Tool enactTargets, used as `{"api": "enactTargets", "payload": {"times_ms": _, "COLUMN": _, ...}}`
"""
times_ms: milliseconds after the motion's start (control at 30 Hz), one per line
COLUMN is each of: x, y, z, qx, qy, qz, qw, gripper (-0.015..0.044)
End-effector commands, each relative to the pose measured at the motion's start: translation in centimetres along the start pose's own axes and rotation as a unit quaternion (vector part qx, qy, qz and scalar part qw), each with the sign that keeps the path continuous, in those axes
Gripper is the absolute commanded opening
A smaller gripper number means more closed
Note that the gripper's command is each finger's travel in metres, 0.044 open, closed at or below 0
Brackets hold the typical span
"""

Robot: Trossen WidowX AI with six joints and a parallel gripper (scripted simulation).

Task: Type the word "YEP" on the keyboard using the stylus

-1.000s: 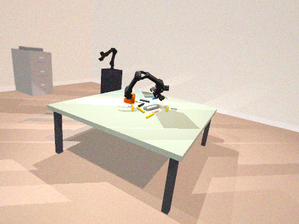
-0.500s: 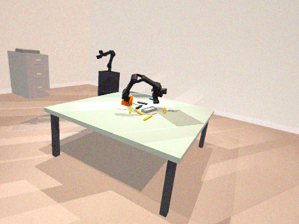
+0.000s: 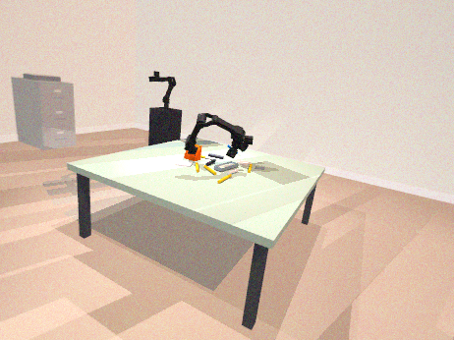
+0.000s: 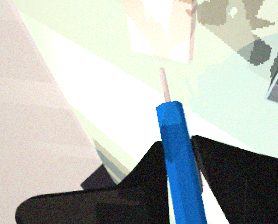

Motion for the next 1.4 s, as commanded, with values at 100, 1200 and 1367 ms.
{"api": "enactTargets", "payload": {"times_ms": 100, "x": -1.5, "y": -0.2, "z": -0.5, "qx": 0.132, "qy": -0.026, "qz": -0.001, "qw": 0.991, "gripper": 0.0}}
{"api": "enactTargets", "payload": {"times_ms": 1200, "x": -6.0, "y": -0.6, "z": -3.5, "qx": 0.589, "qy": -0.099, "qz": 0.045, "qw": 0.801, "gripper": 0.0}}
{"api": "enactTargets", "payload": {"times_ms": 1367, "x": -4.3, "y": -1.2, "z": -5.3, "qx": 0.589, "qy": -0.098, "qz": 0.045, "qw": 0.801, "gripper": 0.0}}
Point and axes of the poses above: the point midway between the two fingers, 35 mm back from their tips, its own x axis out along the fingers, its own z axis across the jaws, y = z × x, the point moved 2 cm from there along -x, back along the fingers, and after that the axes turned 1 degree about x, right-handed, at the moved point
